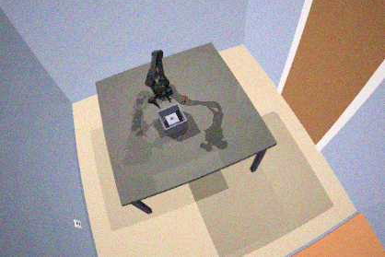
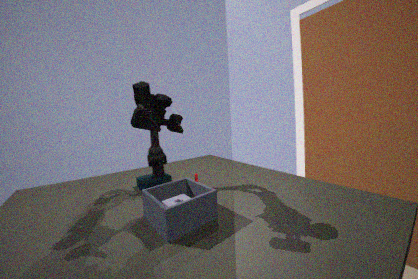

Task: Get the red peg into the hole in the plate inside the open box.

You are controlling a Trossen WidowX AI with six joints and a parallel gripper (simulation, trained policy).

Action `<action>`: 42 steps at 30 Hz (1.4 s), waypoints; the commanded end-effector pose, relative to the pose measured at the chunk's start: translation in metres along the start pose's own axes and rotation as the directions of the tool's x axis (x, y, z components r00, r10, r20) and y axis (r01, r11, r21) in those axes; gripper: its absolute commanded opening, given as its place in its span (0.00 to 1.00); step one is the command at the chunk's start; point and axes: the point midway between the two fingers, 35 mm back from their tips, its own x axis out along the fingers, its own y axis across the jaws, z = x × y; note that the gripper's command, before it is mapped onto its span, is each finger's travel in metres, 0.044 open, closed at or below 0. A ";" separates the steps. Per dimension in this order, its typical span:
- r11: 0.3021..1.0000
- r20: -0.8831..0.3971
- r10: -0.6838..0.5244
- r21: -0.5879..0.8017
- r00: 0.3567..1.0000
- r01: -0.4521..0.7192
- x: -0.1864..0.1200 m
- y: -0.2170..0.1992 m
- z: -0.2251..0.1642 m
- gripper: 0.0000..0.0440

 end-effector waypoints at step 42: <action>0.573 -0.798 0.235 0.575 0.555 0.584 -0.031 0.180 -0.111 1.00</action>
